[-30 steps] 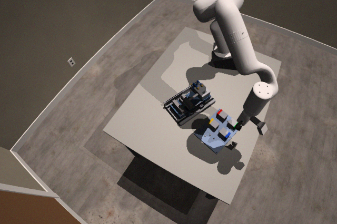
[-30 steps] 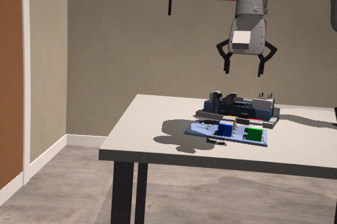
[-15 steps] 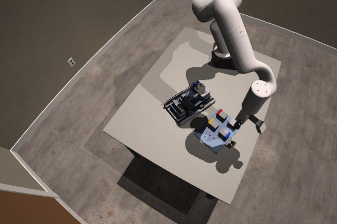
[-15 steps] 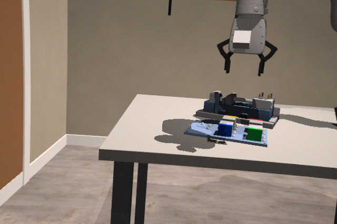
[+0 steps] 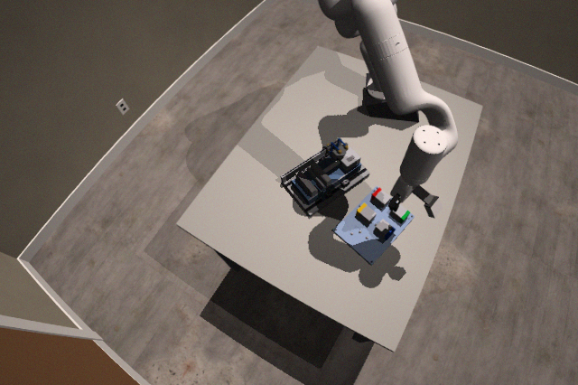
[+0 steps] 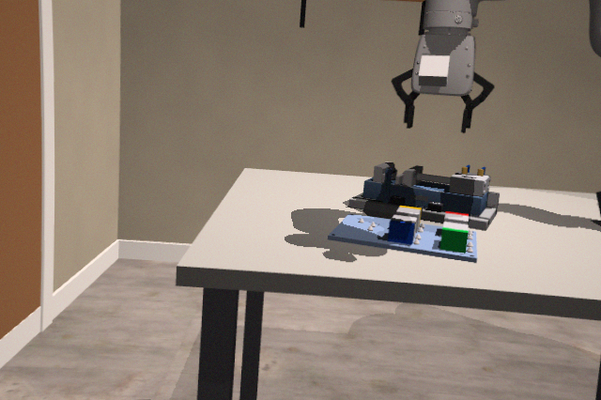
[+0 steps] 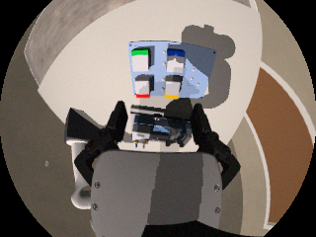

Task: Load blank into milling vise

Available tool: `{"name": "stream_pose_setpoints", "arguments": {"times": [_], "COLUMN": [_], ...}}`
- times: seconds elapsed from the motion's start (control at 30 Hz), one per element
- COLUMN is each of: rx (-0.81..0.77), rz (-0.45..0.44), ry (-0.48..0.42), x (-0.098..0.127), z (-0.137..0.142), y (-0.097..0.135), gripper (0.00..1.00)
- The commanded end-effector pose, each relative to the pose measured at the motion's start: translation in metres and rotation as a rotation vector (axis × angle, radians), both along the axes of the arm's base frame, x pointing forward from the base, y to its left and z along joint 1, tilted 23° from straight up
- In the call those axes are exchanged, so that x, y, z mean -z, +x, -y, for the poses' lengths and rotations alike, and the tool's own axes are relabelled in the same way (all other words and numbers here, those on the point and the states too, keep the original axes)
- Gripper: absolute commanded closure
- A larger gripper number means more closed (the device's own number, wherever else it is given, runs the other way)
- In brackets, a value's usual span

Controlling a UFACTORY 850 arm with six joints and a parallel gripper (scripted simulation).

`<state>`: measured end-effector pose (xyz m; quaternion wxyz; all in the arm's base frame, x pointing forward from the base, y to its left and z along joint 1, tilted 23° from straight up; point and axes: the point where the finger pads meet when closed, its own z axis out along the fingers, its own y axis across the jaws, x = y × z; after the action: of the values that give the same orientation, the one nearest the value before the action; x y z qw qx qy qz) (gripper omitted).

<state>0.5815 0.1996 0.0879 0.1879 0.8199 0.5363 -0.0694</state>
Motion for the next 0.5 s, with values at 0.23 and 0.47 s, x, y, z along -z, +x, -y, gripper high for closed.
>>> {"name": "stream_pose_setpoints", "arguments": {"times": [0.23,0.47], "rx": [0.0,0.0], "rz": [0.003,0.002], "ry": [0.001,0.001], "x": [-0.015,-0.014], "z": [0.035,0.033], "y": [-0.017,-0.016], "gripper": [0.0,0.0]}}
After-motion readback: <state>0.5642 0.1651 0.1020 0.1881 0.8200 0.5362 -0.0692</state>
